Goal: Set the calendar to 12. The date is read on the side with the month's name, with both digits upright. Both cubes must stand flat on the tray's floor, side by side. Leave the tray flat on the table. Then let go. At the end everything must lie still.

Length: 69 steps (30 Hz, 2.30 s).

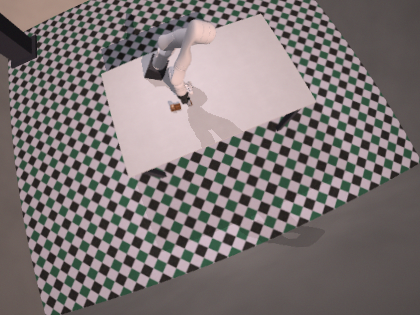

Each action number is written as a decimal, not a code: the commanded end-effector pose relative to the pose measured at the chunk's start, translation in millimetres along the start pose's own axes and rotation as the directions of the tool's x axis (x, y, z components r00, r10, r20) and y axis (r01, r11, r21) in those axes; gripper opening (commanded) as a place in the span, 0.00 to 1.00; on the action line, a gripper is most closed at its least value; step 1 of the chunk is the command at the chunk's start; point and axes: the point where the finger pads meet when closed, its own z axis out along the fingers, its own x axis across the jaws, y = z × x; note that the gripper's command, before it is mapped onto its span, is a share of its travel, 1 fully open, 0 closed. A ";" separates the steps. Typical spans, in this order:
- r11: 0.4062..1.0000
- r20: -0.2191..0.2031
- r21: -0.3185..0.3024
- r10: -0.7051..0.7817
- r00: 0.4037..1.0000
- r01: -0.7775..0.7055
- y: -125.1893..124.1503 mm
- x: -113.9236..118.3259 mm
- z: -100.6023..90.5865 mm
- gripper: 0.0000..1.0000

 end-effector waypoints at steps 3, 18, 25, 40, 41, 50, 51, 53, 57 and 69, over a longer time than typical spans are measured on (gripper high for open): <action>1.000 0.002 0.000 0.001 1.000 -0.001 0.4 -0.8 5.5 0.87; 1.000 0.002 0.000 0.001 1.000 -0.001 0.4 -0.8 23.9 0.87; 1.000 0.002 0.000 0.001 1.000 -0.001 0.4 -0.8 25.0 0.87; 1.000 0.002 0.000 0.001 1.000 -0.001 0.4 -0.8 25.0 0.87; 1.000 0.002 0.000 0.001 1.000 -0.001 0.4 -0.8 25.0 0.87; 1.000 0.002 0.000 0.001 1.000 -0.001 0.4 -0.8 25.0 0.87; 1.000 0.002 0.000 0.001 1.000 -0.001 0.4 -0.8 25.0 0.87; 1.000 0.002 0.000 0.001 1.000 -0.001 0.4 -0.8 25.0 0.87; 1.000 0.002 0.000 0.001 1.000 -0.001 0.4 -0.8 25.0 0.87; 1.000 0.002 0.000 0.001 1.000 -0.001 0.4 -0.8 25.0 0.57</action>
